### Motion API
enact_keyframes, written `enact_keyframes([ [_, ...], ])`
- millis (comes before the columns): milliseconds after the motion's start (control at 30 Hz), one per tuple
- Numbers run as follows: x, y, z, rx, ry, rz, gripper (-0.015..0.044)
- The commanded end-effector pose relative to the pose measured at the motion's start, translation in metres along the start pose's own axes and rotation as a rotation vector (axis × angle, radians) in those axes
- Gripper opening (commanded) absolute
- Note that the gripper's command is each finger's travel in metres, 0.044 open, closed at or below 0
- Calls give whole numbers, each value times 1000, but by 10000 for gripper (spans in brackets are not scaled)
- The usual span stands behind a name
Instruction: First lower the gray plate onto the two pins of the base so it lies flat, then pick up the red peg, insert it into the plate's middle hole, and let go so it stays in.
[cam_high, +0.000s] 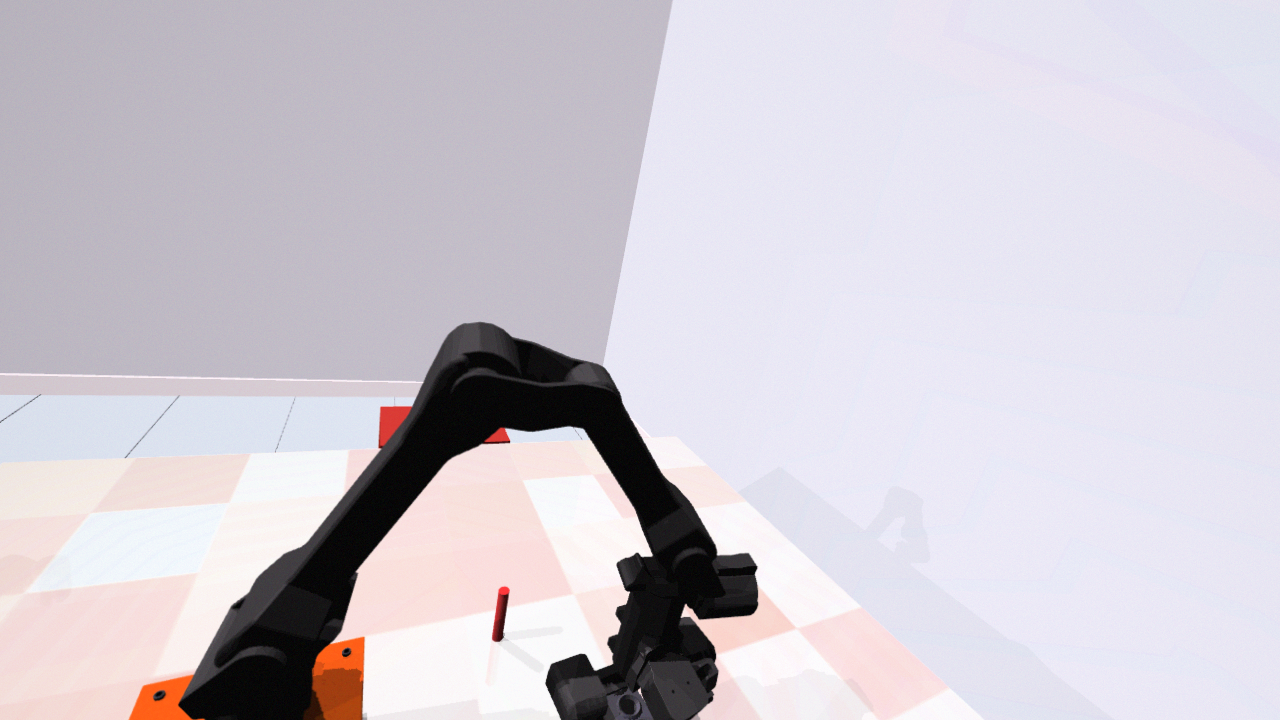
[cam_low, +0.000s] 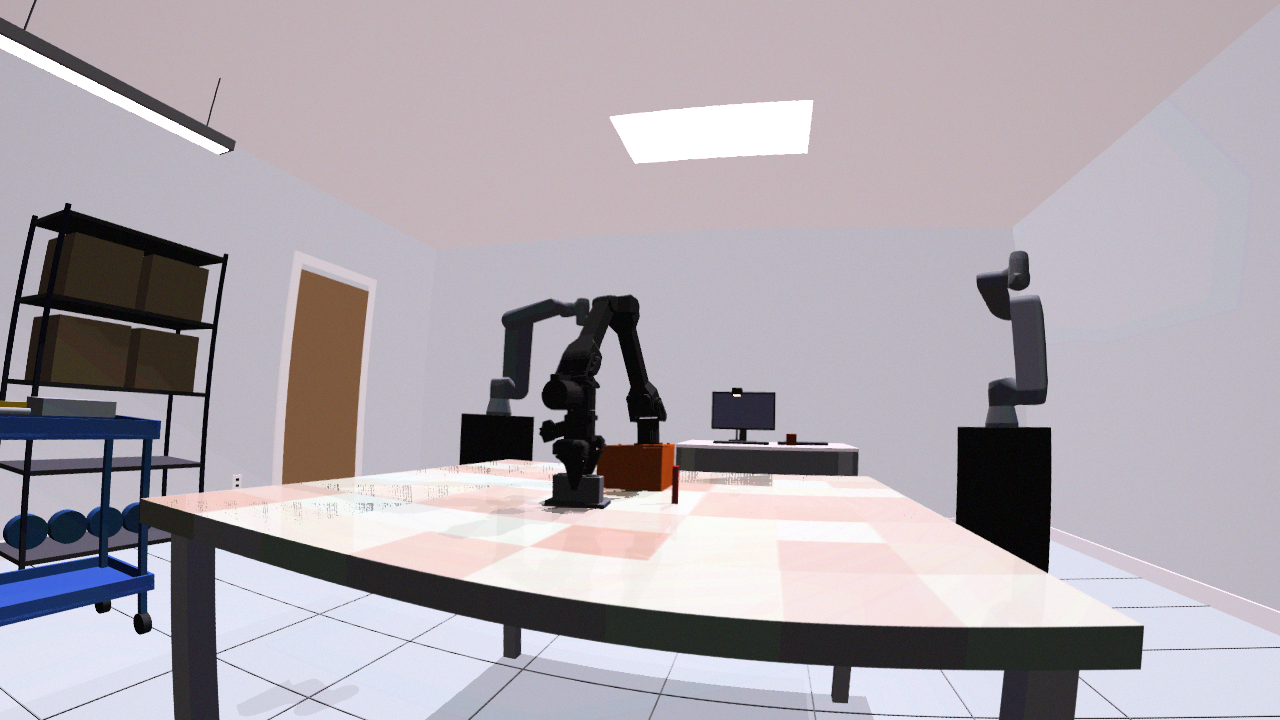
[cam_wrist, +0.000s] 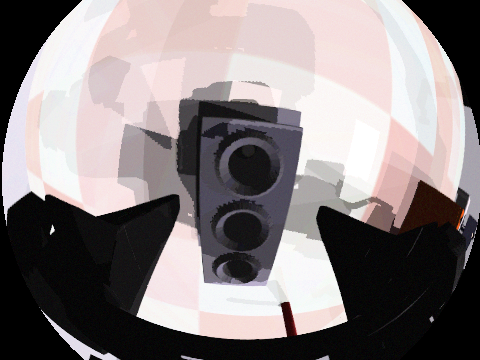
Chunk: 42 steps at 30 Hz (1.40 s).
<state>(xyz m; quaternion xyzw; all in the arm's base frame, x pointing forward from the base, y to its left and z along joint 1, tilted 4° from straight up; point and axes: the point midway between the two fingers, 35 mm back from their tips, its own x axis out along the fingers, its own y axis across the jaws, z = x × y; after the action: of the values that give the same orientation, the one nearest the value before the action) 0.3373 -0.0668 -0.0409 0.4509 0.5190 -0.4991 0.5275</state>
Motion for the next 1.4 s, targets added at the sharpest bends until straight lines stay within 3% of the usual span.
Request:
enact_keyframes([
  [0, -57, 8, 2, -3, -2, 32, 440],
  [100, -101, 3, 0, -3, -9, 24, 440],
  [400, -105, 5, -3, -7, -9, 24, 440],
  [700, -106, -39, -139, -241, 1, 23, 440],
  [867, -102, -82, -191, -363, 2, 18, 440],
  [1367, -58, -82, -190, -367, 2, 18, 440],
])
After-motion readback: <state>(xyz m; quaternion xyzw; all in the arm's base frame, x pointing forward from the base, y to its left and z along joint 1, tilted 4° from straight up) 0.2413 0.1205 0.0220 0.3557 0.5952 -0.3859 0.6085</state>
